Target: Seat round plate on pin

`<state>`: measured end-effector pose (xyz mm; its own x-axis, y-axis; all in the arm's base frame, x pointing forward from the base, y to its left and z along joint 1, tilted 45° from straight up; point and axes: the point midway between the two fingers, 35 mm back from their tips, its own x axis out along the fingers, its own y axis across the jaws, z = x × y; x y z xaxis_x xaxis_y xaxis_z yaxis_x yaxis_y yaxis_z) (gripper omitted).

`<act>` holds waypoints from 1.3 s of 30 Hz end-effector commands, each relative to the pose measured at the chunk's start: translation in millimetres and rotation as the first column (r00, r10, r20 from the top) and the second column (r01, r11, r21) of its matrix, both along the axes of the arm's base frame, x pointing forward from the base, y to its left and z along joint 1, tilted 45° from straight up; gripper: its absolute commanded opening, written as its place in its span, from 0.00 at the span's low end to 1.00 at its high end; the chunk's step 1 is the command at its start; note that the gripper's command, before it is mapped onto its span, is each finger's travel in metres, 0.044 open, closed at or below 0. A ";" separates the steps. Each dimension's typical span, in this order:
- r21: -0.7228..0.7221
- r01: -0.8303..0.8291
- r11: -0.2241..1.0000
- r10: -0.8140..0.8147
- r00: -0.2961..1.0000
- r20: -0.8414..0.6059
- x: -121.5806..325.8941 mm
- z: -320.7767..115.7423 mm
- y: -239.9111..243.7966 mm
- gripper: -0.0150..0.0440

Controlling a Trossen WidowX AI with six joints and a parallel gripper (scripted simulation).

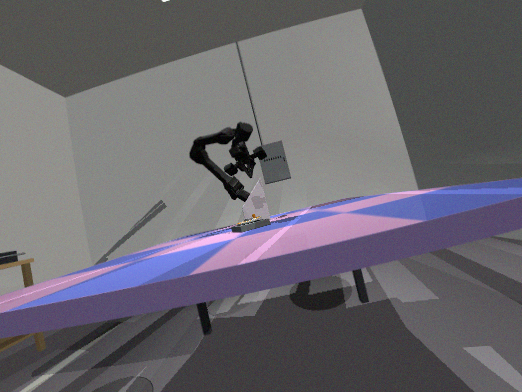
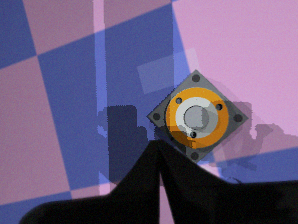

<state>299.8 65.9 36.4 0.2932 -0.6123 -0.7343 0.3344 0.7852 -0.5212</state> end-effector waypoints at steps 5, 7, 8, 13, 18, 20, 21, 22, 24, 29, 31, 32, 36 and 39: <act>-0.122 0.068 0.990 -0.111 0.913 -0.393 -53.2 -48.4 -94.6 0.25; -0.124 0.070 0.990 -0.115 0.908 -0.404 -55.5 -48.7 -97.7 0.25; -0.124 0.070 0.990 -0.115 0.908 -0.404 -56.0 -46.9 -99.5 0.25; -0.123 0.070 0.990 -0.114 0.908 -0.404 -56.3 -55.1 -108.0 0.25; -0.124 0.070 0.990 -0.114 0.908 -0.404 -58.1 -73.5 -124.7 0.25; -0.125 0.070 0.990 -0.115 0.908 -0.404 -59.3 -79.9 -130.4 0.25; -0.126 0.070 0.990 -0.115 0.907 -0.404 -59.7 -81.6 -131.9 0.25; -0.126 0.070 0.990 -0.116 0.907 -0.404 -59.8 -82.1 -132.4 0.25; -0.126 0.070 0.990 -0.116 0.907 -0.404 -59.8 -82.3 -132.2 0.25; -0.126 0.070 0.990 -0.115 0.908 -0.404 -58.5 -85.2 -129.3 0.25; -0.125 0.070 0.990 -0.115 0.908 -0.404 -57.6 -87.2 -127.4 0.25; -0.125 0.070 0.990 -0.115 0.908 -0.404 -57.2 -88.2 -126.4 0.25; -0.125 0.070 0.990 -0.115 0.908 -0.404 -55.3 -92.1 -123.0 0.25; -0.125 0.070 0.990 -0.115 0.908 -0.403 -53.4 -94.7 -121.2 0.25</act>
